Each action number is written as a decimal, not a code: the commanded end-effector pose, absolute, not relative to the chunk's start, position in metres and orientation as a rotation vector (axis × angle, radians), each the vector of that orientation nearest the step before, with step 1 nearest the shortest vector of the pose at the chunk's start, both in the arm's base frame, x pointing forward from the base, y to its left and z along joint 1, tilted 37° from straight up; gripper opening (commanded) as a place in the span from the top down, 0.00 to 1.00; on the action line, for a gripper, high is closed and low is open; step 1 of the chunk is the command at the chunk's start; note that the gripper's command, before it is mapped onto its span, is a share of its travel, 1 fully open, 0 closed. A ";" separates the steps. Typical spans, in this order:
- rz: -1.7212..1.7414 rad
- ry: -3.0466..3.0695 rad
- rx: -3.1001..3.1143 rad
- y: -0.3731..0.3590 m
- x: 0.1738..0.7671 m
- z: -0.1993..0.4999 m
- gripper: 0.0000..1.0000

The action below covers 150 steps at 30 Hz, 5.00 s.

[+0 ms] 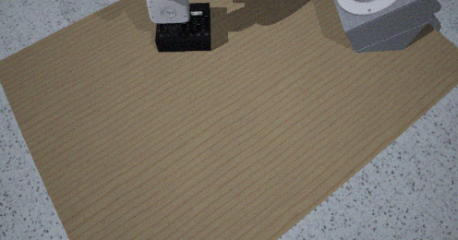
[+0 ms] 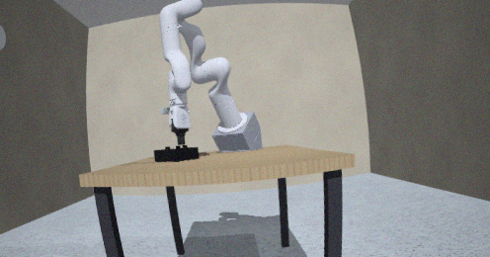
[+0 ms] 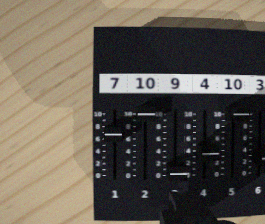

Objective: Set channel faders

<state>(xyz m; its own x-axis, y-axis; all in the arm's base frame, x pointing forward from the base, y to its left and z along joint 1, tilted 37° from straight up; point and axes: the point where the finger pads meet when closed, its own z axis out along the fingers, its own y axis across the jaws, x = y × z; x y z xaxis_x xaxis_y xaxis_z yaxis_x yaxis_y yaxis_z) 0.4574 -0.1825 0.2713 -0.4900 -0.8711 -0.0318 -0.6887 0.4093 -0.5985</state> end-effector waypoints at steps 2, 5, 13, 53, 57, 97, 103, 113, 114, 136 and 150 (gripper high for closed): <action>-0.752 2.330 -1.346 -0.183 0.458 0.272 1.00; -0.752 2.330 -1.346 -0.183 0.458 0.272 1.00; -0.752 2.330 -1.346 -0.183 0.458 0.272 1.00; -0.752 2.330 -1.346 -0.183 0.458 0.272 1.00; -0.752 2.330 -1.346 -0.183 0.458 0.272 1.00; -0.752 2.330 -1.346 -0.186 0.465 0.263 1.00; -0.752 2.330 -1.346 -0.186 0.465 0.263 1.00; -0.752 2.330 -1.346 -0.187 0.464 0.263 1.00; -0.752 2.330 -1.346 -0.187 0.464 0.263 1.00; -0.752 2.330 -1.346 -0.191 0.462 0.263 1.00; -0.752 2.330 -1.346 -0.197 0.458 0.262 1.00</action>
<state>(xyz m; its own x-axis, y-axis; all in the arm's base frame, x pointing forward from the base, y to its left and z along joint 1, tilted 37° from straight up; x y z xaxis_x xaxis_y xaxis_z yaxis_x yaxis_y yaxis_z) 0.4592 -0.1952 0.2618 -0.4909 -0.8707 -0.0304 -0.6891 0.4094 -0.5980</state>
